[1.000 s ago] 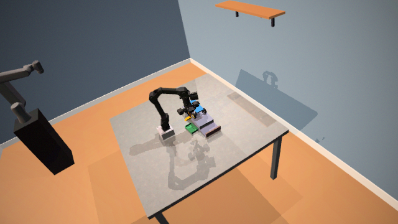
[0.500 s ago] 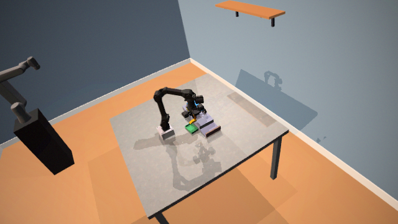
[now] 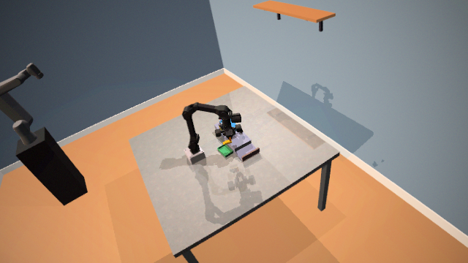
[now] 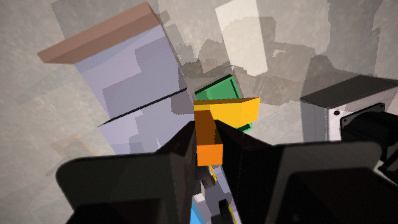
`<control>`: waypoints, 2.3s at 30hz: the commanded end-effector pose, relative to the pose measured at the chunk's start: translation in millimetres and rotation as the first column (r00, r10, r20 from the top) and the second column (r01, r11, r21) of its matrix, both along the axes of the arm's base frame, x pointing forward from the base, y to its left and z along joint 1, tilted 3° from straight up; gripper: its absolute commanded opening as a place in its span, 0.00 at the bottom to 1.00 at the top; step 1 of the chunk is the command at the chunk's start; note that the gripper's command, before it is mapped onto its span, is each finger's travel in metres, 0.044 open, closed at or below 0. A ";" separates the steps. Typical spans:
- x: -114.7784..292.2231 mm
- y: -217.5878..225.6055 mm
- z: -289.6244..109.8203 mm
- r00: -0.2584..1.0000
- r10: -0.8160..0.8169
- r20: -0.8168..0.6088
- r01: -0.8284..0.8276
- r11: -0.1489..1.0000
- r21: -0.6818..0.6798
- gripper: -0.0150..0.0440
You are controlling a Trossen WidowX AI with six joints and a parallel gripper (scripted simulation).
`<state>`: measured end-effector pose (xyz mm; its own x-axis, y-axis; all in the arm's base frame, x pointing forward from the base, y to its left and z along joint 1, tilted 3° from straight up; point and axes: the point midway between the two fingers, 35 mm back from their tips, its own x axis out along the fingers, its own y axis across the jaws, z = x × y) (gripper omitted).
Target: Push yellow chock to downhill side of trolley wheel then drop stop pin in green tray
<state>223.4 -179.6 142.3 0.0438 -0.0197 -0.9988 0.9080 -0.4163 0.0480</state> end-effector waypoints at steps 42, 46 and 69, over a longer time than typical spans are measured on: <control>9.5 -6.1 -0.7 0.348 -0.934 -0.082 0.935 0.339 0.104 0.25; 19.1 -8.2 -2.3 0.348 -0.934 -0.081 0.935 0.339 0.105 0.25; 32.3 -8.9 -39.7 0.348 -0.934 -0.081 0.935 0.339 0.106 0.25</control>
<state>254.8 -189.8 111.1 0.0673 0.0593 -0.9960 -0.0713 -0.9954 -0.0640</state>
